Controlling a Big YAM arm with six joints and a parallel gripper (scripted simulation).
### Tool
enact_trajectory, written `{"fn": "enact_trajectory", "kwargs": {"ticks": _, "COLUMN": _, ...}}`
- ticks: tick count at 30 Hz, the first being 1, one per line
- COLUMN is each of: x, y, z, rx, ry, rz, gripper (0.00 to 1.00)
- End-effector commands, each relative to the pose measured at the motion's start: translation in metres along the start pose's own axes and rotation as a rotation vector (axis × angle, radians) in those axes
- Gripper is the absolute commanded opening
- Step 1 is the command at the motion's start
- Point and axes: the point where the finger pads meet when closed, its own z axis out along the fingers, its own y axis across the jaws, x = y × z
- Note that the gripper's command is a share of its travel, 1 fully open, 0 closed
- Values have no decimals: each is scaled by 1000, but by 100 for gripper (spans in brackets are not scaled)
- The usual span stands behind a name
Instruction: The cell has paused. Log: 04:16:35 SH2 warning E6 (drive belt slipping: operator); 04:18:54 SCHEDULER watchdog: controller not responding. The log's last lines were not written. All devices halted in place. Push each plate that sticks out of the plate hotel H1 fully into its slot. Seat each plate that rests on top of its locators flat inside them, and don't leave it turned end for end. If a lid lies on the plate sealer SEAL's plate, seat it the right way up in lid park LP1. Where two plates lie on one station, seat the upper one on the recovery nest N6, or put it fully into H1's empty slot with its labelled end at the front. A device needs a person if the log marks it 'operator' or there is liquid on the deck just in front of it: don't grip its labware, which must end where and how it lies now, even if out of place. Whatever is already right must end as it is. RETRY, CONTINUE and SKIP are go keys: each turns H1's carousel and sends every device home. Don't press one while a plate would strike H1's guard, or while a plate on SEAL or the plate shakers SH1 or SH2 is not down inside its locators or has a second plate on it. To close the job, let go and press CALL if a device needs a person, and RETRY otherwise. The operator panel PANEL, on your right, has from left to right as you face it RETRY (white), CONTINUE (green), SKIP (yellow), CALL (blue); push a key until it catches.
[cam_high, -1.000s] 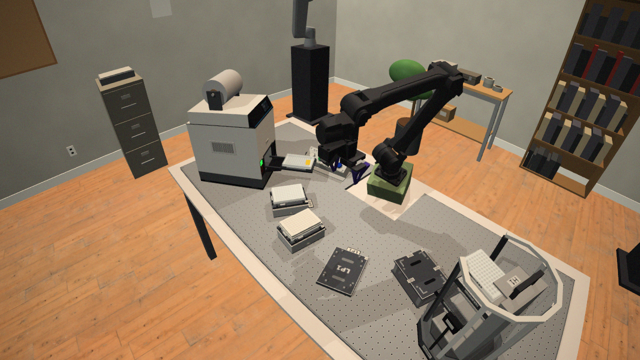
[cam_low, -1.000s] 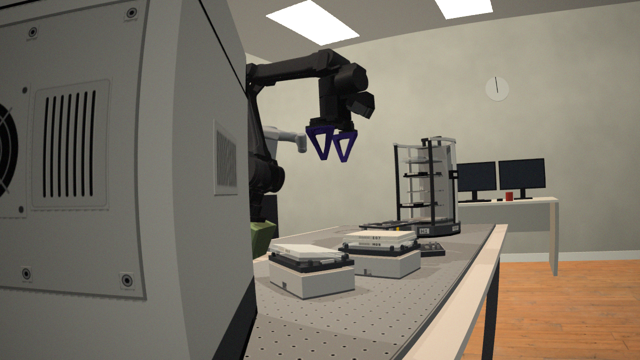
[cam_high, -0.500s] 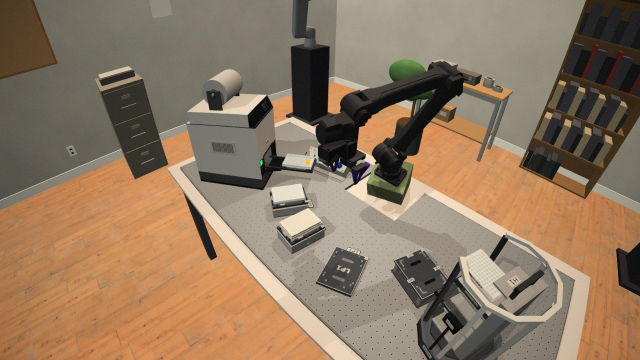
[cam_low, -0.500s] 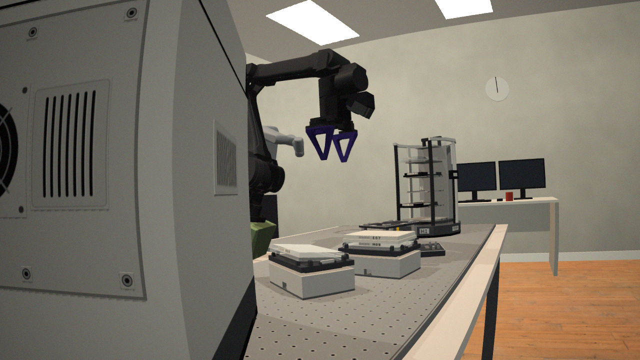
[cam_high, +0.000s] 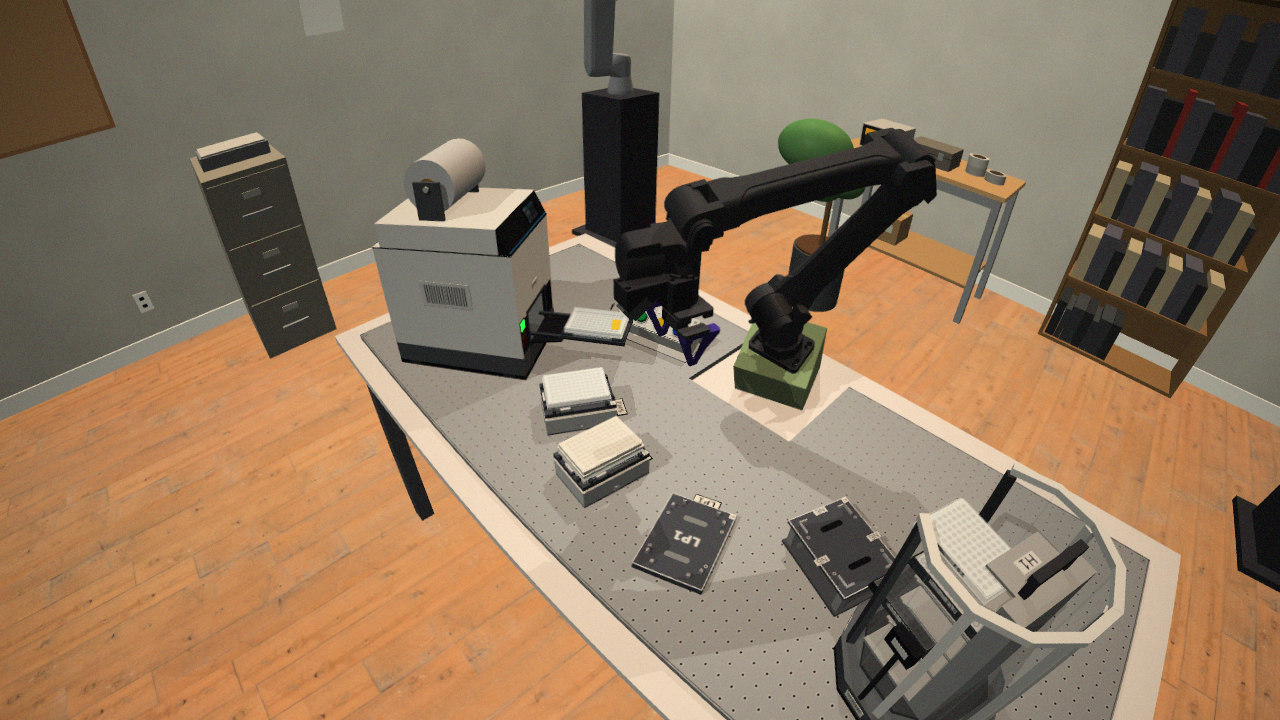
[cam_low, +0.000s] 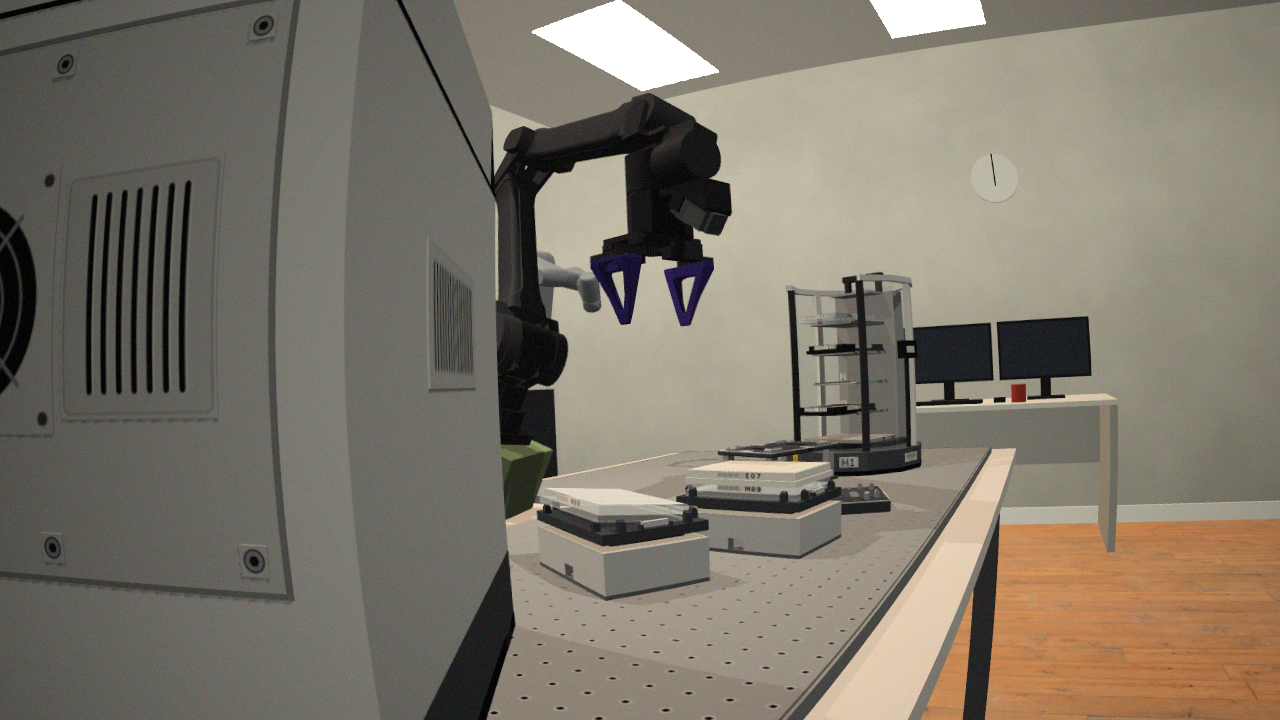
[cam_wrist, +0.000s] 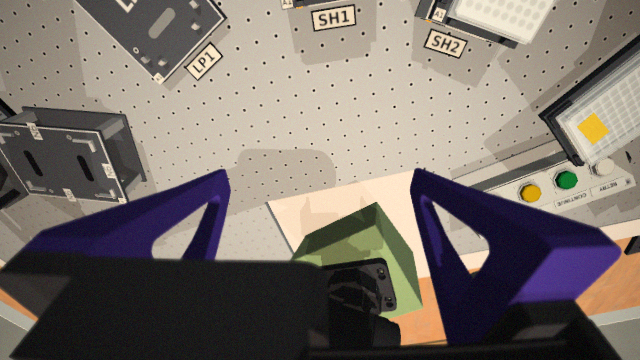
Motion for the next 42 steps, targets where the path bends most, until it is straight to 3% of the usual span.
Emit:
{"fn": "enact_trajectory", "kwargs": {"ticks": 1, "x": -23, "y": -10, "z": -21, "rx": 12, "ry": -44, "rz": 141, "gripper": 100}}
{"fn": "enact_trajectory", "kwargs": {"ticks": 7, "x": -35, "y": -30, "z": -21, "rx": 18, "ry": -59, "rz": 143, "gripper": 100}}
{"fn": "enact_trajectory", "kwargs": {"ticks": 38, "x": -69, "y": -118, "z": -20, "rx": 32, "ry": -53, "rz": 142, "gripper": 100}}
{"fn": "enact_trajectory", "kwargs": {"ticks": 42, "x": -68, "y": -132, "z": -21, "rx": 30, "ry": -54, "rz": 297, "gripper": 100}}
